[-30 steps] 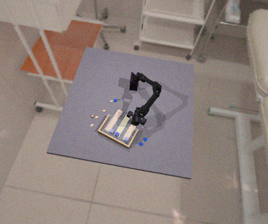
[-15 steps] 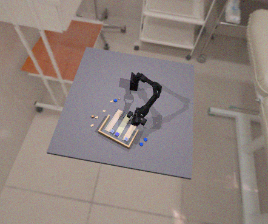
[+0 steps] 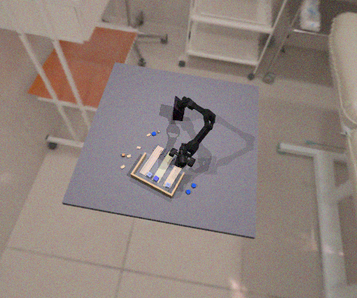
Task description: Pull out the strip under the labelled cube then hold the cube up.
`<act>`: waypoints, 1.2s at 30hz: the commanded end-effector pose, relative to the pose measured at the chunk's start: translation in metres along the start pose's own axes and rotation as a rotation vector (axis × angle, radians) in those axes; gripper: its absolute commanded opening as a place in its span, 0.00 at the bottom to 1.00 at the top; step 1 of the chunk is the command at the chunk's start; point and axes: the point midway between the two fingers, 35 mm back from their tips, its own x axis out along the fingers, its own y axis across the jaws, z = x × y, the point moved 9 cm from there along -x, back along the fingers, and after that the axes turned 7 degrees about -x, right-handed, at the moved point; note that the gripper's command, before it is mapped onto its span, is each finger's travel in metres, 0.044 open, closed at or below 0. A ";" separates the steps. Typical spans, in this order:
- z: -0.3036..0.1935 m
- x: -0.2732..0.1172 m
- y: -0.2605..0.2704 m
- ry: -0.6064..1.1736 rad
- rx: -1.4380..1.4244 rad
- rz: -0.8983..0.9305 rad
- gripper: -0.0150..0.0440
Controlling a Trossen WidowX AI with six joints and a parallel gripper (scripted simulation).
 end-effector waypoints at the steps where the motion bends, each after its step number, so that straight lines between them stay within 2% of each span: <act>1: 0.000 0.001 0.000 0.001 0.002 0.003 0.25; 36: -0.011 0.004 0.001 0.001 0.002 0.003 0.25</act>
